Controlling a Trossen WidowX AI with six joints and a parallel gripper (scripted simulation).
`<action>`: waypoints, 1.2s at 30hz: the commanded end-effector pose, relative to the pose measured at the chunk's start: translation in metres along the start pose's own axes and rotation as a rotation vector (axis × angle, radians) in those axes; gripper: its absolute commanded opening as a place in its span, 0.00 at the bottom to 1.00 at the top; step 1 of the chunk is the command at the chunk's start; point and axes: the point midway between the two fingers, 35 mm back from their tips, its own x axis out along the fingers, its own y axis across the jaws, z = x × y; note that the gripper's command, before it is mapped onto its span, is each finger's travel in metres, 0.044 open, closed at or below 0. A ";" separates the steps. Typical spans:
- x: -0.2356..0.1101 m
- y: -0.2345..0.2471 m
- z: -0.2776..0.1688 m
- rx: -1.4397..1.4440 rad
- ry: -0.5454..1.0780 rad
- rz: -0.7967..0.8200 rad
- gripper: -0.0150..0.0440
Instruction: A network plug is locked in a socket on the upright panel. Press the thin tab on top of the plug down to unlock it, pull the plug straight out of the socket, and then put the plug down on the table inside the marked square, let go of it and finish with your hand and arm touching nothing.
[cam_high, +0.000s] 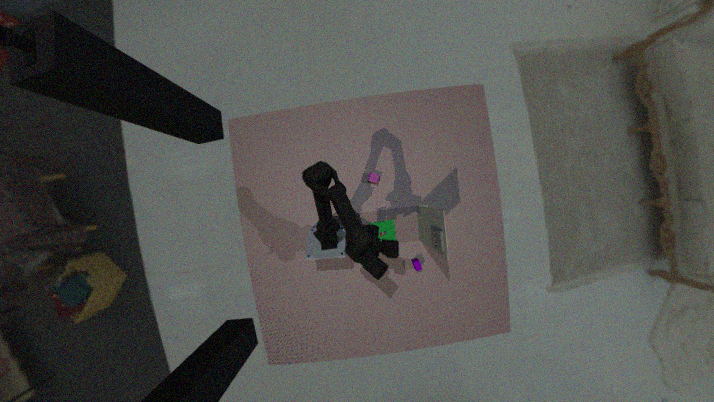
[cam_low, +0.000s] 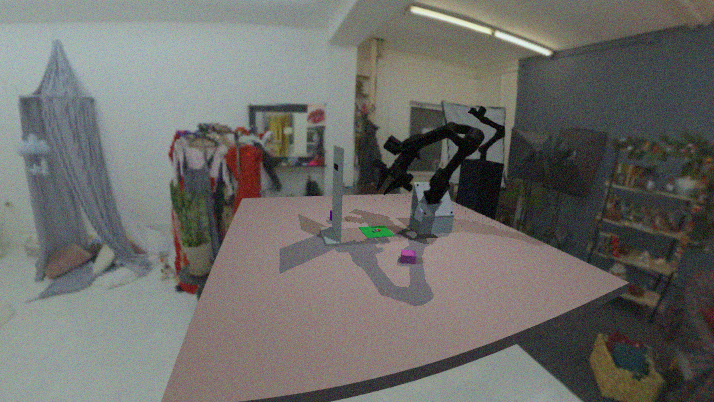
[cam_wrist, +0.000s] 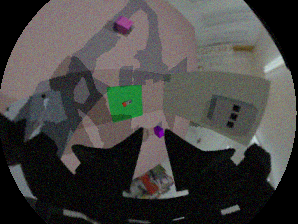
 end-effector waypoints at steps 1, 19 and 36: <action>-0.011 -0.008 -0.001 -0.008 0.005 0.000 0.52; -0.054 -0.030 0.008 -0.014 -0.010 -0.012 0.61; -0.054 -0.030 0.008 -0.014 -0.010 -0.012 1.00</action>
